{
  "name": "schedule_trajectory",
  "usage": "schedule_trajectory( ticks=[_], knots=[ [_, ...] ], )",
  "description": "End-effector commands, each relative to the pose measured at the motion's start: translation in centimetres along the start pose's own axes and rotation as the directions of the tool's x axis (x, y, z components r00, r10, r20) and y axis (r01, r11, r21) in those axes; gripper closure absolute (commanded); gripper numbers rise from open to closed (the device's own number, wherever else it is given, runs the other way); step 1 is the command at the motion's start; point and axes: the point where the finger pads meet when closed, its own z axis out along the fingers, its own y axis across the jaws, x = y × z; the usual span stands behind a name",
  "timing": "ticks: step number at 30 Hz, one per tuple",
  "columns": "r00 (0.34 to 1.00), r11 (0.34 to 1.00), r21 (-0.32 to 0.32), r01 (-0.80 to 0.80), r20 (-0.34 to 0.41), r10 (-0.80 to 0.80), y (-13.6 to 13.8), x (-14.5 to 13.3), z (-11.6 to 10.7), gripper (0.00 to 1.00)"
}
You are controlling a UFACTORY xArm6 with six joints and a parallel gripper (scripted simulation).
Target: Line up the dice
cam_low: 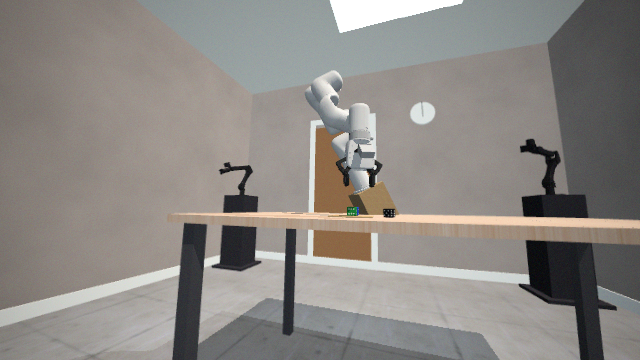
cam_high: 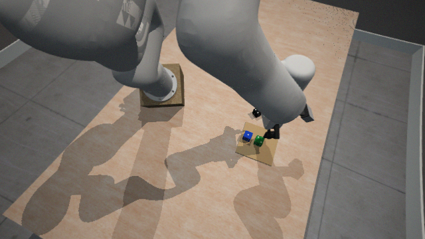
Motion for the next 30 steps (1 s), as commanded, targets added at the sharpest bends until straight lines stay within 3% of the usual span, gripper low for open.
schedule_trajectory(
  ticks=[1, 5, 10, 12, 14, 18, 20, 21, 22, 26, 27, 30],
  knots=[
    [0.985, 0.985, 0.009, 0.172, 0.001, -0.172, -0.9, 0.3, 0.0, 0.0],
    [0.957, 0.957, 0.01, 0.289, 0.0, -0.289, -1.5, 0.4, 0.0, 0.0],
    [0.87, 0.87, 0.01, 0.493, -0.002, -0.493, -2.6, 0.6, 0.1, 0.0],
    [0.87, 0.87, 0.01, 0.493, -0.002, -0.493, -2.6, 0.6, 0.1, 0.0],
    [0.792, 0.792, 0.01, 0.61, -0.004, -0.61, -3.4, 0.7, 0.1, 0.0],
    [0.718, 0.718, 0.01, 0.696, -0.005, -0.696, -4.0, 0.8, 0.2, 0.0],
    [0.647, 0.647, 0.009, 0.763, -0.006, -0.763, -4.5, 0.8, 0.2, 0.0],
    [0.646, 0.646, 0.009, 0.763, -0.006, -0.763, -4.5, 0.8, 0.2, 0.0],
    [0.586, 0.586, 0.008, 0.81, -0.006, -0.81, -4.9, 0.9, 0.2, 0.0],
    [0.487, 0.487, 0.008, 0.873, -0.007, -0.873, -5.5, 0.9, 0.3, 0.0],
    [0.424, 0.424, 0.007, 0.906, -0.008, -0.906, -5.9, 1.0, 0.3, 0.0],
    [0.403, 0.403, 0.007, 0.915, -0.008, -0.915, -6.0, 1.0, 0.3, 0.0]
  ],
)
